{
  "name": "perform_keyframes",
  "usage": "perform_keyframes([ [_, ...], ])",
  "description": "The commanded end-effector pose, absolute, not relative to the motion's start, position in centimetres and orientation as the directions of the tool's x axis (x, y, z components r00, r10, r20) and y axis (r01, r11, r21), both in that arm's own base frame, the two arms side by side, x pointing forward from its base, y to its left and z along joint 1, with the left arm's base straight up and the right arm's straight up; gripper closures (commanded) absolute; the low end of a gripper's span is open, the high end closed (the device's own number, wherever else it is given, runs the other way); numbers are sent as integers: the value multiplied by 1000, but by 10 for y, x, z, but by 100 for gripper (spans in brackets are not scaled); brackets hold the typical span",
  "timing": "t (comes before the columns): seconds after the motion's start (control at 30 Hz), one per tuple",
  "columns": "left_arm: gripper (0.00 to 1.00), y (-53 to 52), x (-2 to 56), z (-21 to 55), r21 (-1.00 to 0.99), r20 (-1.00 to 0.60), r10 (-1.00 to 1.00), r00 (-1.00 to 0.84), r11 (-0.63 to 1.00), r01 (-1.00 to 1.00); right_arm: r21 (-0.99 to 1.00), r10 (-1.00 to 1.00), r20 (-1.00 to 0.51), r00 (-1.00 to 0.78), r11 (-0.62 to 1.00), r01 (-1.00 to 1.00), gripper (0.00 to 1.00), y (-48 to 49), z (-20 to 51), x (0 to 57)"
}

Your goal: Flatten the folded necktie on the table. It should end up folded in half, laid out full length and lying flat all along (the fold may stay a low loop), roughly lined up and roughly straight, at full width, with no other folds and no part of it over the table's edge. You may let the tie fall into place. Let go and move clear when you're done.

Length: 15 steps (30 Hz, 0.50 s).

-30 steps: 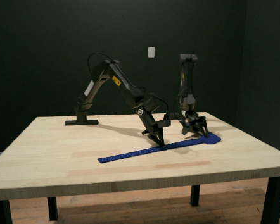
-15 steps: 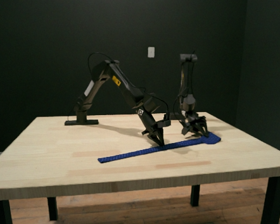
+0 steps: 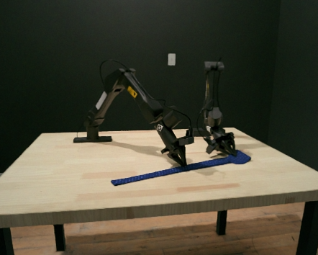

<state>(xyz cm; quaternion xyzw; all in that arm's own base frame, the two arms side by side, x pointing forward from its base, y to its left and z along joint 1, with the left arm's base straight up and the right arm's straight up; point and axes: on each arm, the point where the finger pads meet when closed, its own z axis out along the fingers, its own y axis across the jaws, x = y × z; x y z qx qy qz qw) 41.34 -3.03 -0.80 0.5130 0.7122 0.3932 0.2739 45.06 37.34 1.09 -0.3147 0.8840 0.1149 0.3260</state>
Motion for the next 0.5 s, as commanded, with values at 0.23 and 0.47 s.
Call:
perform_keyframes([
  [0.23,90,-33,420,-4,848,0,943,-333,176,500,0,-486,-643,-592,773,-635,96,372,7,449],
  [0.47,93,-33,419,-6,848,0,943,-333,176,500,0,-486,-643,-592,773,-635,96,372,7,449],
])
